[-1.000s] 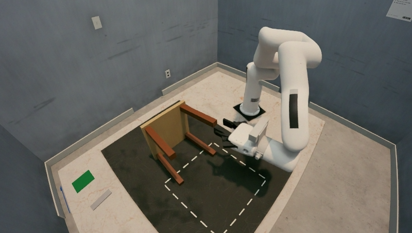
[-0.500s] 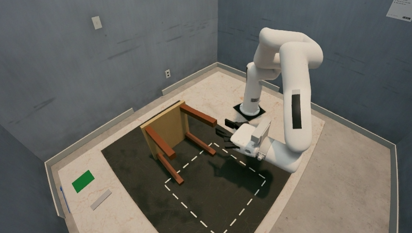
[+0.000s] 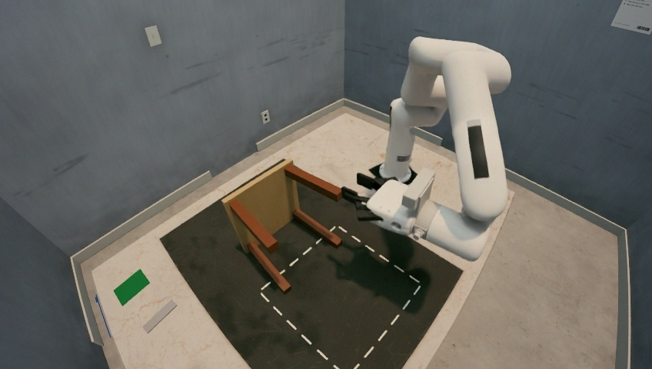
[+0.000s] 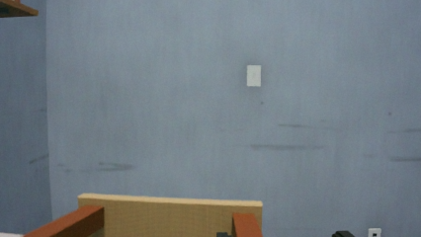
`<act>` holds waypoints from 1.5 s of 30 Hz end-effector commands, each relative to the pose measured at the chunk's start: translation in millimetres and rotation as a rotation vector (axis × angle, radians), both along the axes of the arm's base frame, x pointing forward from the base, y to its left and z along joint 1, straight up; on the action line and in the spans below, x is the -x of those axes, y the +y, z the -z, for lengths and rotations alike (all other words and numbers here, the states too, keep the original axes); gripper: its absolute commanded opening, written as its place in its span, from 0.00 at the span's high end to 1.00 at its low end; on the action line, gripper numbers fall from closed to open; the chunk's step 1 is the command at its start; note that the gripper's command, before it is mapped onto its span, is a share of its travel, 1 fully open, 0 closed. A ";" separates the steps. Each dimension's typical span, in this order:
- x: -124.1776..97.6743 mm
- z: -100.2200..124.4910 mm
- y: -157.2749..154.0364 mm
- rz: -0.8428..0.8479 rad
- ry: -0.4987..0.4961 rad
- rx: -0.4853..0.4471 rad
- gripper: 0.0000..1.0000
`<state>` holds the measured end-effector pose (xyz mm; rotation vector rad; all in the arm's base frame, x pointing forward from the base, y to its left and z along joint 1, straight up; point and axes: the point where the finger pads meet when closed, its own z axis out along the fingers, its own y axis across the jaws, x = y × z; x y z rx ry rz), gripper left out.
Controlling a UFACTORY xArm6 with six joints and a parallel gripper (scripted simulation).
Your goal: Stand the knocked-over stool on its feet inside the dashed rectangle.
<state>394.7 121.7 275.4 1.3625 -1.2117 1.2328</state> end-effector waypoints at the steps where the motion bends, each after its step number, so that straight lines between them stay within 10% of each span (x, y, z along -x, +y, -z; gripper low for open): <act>1: -0.5 -19.3 0.5 0.000 -0.003 -0.003 0.45; 17: -2.1 -28.2 -4.1 0.021 -0.032 -0.036 0.55; 45: -73.7 -3.5 -220.7 0.643 -0.833 -0.888 0.55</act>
